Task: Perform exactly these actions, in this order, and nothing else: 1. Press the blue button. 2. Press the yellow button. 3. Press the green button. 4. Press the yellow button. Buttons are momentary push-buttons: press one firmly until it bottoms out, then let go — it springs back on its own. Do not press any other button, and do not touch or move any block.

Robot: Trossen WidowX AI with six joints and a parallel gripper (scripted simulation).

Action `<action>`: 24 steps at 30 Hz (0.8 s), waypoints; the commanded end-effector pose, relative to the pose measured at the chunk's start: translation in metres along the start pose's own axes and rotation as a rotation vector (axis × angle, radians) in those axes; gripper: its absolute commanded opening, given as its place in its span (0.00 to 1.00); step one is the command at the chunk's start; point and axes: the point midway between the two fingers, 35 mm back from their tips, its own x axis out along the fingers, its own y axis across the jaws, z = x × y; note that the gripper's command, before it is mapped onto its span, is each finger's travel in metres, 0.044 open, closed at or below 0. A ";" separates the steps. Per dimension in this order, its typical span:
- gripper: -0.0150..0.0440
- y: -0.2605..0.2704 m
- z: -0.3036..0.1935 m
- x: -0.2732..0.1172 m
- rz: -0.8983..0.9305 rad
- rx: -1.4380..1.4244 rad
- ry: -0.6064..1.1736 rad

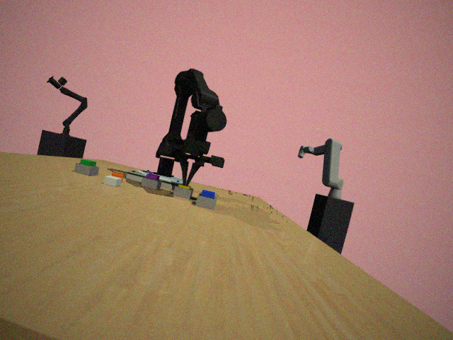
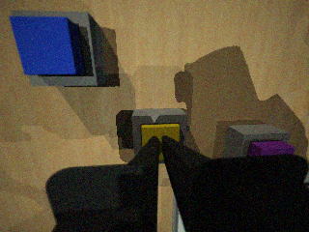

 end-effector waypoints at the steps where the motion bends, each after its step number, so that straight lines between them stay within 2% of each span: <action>1: 0.29 -0.001 -0.003 0.002 -0.003 0.002 0.009; 3: 0.29 0.000 0.000 -0.003 0.000 0.000 0.001; 6: 0.29 -0.001 -0.002 -0.030 -0.002 0.002 0.008; 9: 0.29 -0.001 -0.002 -0.033 -0.003 0.002 0.009; 20: 0.78 0.077 0.028 -0.092 0.008 0.004 0.007; 23: 0.91 0.082 0.029 -0.096 0.006 0.003 0.007; 24: 0.91 0.082 0.029 -0.096 0.006 0.003 0.007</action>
